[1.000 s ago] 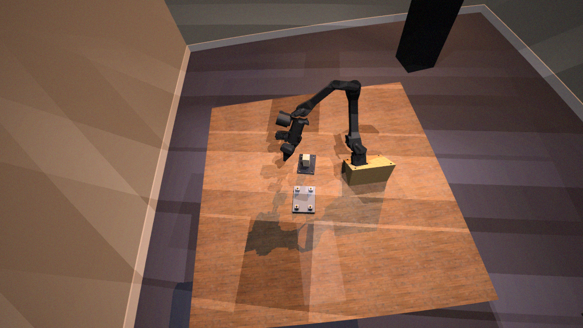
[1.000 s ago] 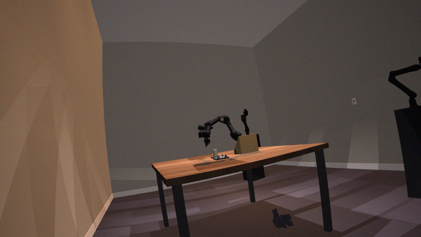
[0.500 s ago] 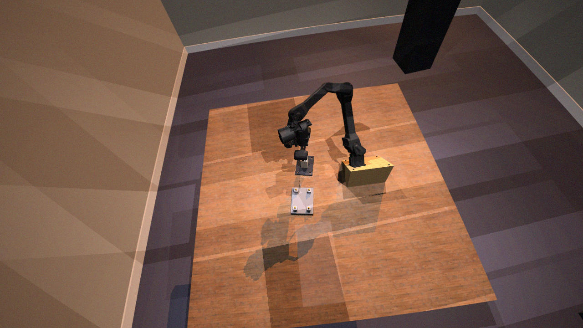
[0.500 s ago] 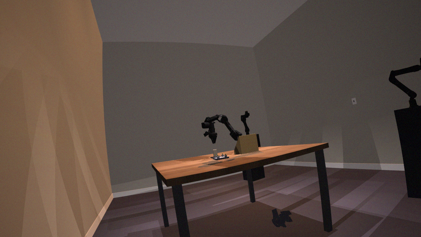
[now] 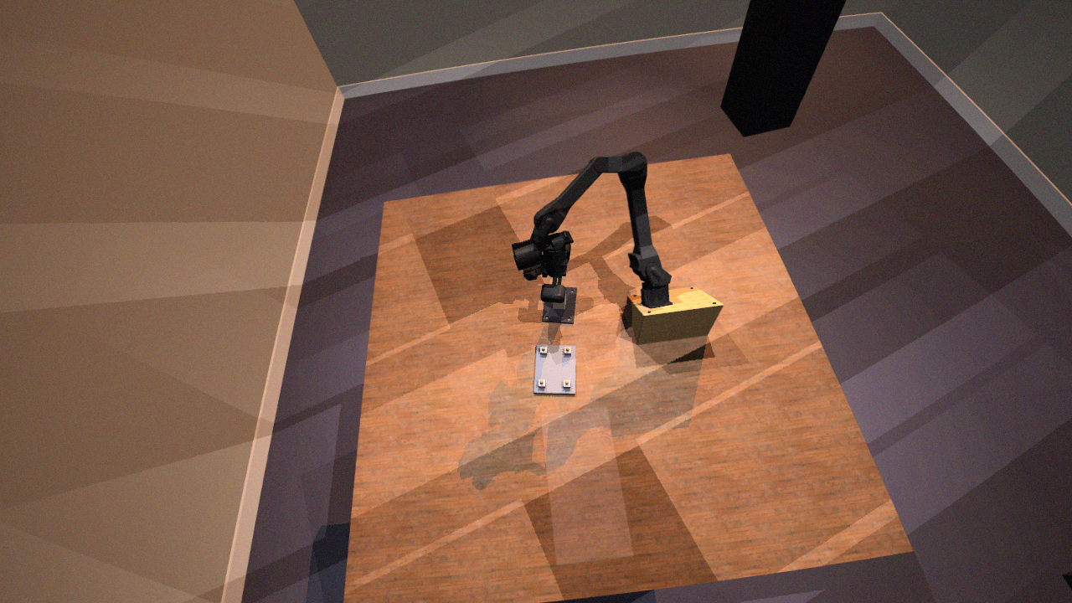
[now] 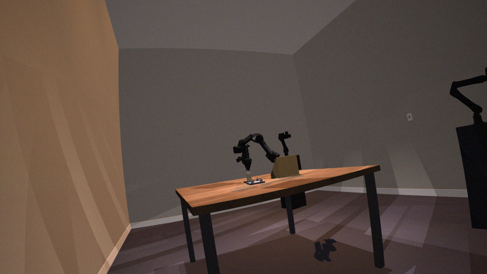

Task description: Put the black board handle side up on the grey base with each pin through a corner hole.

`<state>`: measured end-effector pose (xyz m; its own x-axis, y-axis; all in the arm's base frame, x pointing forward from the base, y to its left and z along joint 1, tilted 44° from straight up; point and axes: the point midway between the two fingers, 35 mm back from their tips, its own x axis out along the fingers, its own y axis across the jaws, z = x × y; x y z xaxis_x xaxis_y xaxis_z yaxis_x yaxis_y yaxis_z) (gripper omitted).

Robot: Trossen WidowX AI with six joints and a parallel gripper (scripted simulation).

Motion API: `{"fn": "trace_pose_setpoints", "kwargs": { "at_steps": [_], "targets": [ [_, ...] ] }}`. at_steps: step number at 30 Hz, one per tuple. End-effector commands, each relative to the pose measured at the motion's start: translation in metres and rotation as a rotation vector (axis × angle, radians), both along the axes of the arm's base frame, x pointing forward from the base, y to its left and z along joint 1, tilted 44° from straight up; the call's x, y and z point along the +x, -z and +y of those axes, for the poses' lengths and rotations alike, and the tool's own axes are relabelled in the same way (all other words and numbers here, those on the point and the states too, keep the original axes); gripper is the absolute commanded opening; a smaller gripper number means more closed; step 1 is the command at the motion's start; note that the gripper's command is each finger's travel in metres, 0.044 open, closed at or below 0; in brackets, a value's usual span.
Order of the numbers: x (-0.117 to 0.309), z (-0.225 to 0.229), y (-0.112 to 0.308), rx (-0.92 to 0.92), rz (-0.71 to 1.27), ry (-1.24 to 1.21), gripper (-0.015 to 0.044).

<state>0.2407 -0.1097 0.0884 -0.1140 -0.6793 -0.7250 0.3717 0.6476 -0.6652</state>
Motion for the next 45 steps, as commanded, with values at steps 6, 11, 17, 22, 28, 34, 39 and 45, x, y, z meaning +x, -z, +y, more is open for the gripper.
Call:
{"fn": "trace_pose_setpoints", "kwargs": {
  "at_steps": [6,11,17,22,28,34,39,45],
  "targets": [
    [-0.002,-0.009,0.011,-0.005,0.008,-0.005,0.0440],
    [-0.002,-0.014,0.017,-0.004,0.008,-0.005,0.0440],
    [-0.003,-0.021,0.024,-0.004,0.008,-0.005,0.0440],
    [-0.004,-0.027,0.030,-0.004,0.008,-0.005,0.0440],
    [-0.005,-0.033,0.036,-0.005,0.008,-0.005,0.0440],
    [-0.007,-0.040,0.043,-0.006,0.008,-0.005,0.0440],
    [-0.008,-0.045,0.048,-0.008,0.008,-0.005,0.0440],
    [-0.010,-0.049,0.051,-0.009,0.009,-0.005,0.0414]
  ]
}}
